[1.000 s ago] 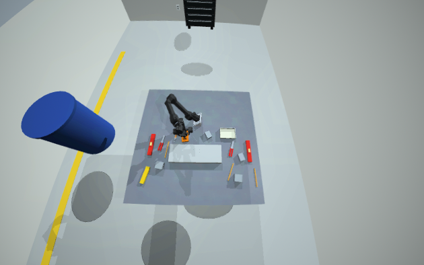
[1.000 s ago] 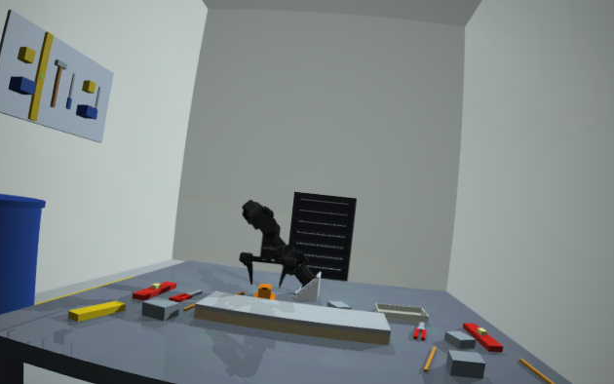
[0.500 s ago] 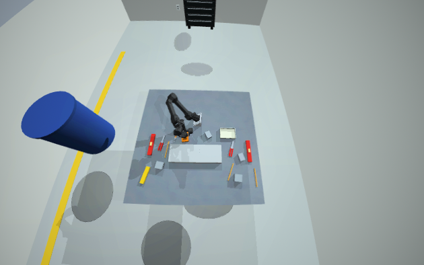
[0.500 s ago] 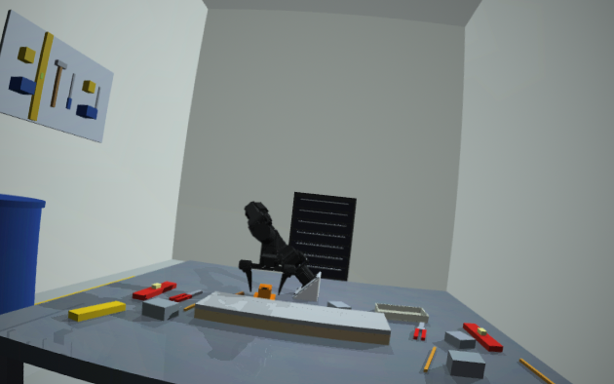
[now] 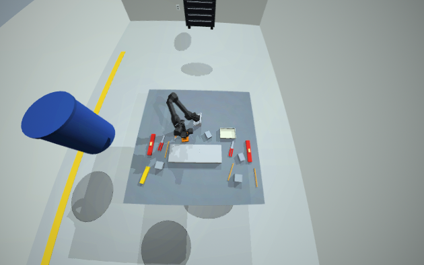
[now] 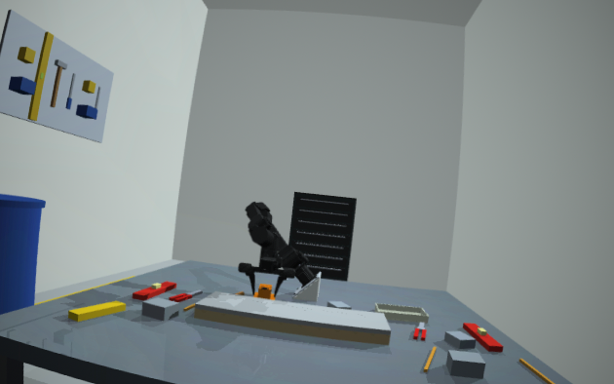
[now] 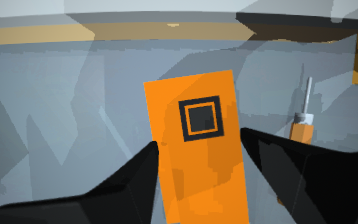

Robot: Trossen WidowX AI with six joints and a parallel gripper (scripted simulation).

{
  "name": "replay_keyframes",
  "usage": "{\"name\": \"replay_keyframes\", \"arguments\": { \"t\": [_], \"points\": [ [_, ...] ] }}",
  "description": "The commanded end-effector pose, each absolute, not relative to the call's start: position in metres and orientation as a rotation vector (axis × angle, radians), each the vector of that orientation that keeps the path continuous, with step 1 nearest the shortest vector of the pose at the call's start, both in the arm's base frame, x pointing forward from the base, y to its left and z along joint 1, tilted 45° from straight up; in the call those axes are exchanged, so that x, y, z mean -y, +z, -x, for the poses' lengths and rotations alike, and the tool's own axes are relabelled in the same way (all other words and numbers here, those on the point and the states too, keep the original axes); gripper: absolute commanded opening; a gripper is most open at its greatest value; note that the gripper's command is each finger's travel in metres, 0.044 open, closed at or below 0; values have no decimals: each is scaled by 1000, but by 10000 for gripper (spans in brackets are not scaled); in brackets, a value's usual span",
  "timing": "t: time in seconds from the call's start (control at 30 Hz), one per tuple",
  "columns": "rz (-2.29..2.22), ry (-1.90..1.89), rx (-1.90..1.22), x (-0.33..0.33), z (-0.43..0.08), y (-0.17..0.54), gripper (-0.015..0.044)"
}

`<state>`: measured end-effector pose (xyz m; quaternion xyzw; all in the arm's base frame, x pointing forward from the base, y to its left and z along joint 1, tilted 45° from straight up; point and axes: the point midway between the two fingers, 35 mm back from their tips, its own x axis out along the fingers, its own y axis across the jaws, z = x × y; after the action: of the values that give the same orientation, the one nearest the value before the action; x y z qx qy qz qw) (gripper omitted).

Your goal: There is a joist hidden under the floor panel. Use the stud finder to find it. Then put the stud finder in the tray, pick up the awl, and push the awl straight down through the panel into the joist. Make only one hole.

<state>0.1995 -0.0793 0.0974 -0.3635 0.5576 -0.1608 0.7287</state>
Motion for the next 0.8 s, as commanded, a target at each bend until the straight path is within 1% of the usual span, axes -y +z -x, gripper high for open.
{"name": "replay_keyframes", "arguments": {
  "t": [0.0, 0.63, 0.77],
  "points": [
    [803, -349, -1231, 79, -199, 96, 288],
    [803, -349, -1231, 79, -199, 96, 162],
    [798, -345, -1234, 74, -199, 100, 57]
  ]
}}
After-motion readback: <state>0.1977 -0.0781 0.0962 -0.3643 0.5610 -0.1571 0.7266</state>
